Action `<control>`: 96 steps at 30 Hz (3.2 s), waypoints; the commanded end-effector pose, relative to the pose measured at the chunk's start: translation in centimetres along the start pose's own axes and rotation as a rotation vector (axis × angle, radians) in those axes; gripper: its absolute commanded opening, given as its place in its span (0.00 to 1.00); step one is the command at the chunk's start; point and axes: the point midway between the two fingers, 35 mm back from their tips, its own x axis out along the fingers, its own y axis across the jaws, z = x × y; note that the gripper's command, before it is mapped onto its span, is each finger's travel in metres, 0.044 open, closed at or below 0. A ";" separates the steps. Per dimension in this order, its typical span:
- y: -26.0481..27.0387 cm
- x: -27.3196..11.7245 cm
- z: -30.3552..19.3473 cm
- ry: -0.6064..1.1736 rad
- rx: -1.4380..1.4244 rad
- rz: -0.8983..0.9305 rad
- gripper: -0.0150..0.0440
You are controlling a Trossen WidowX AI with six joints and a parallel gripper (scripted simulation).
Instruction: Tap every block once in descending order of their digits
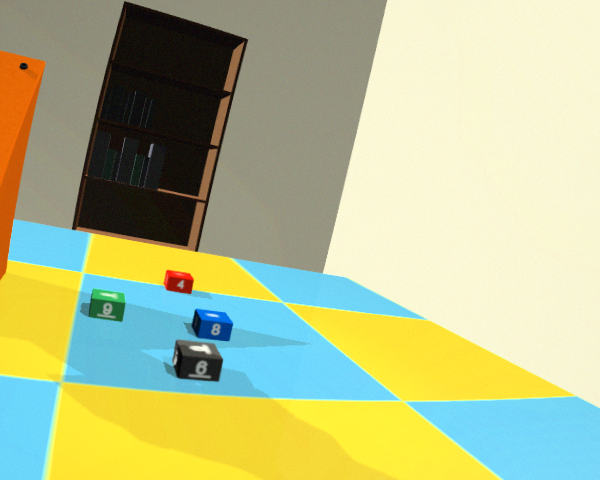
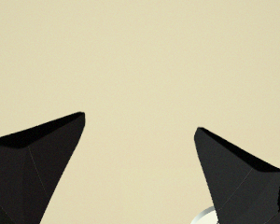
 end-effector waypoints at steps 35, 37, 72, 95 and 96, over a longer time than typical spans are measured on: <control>-12.7 -57.4 -16.4 2.076 -0.003 0.458 0.93; -15.8 -59.7 -14.9 2.187 -0.065 0.414 0.93; -51.2 -52.5 40.4 2.914 -2.008 -1.494 0.93; -41.5 -36.9 54.8 2.222 -2.752 -2.565 0.93; -41.5 -36.9 54.8 2.222 -2.752 -2.565 0.93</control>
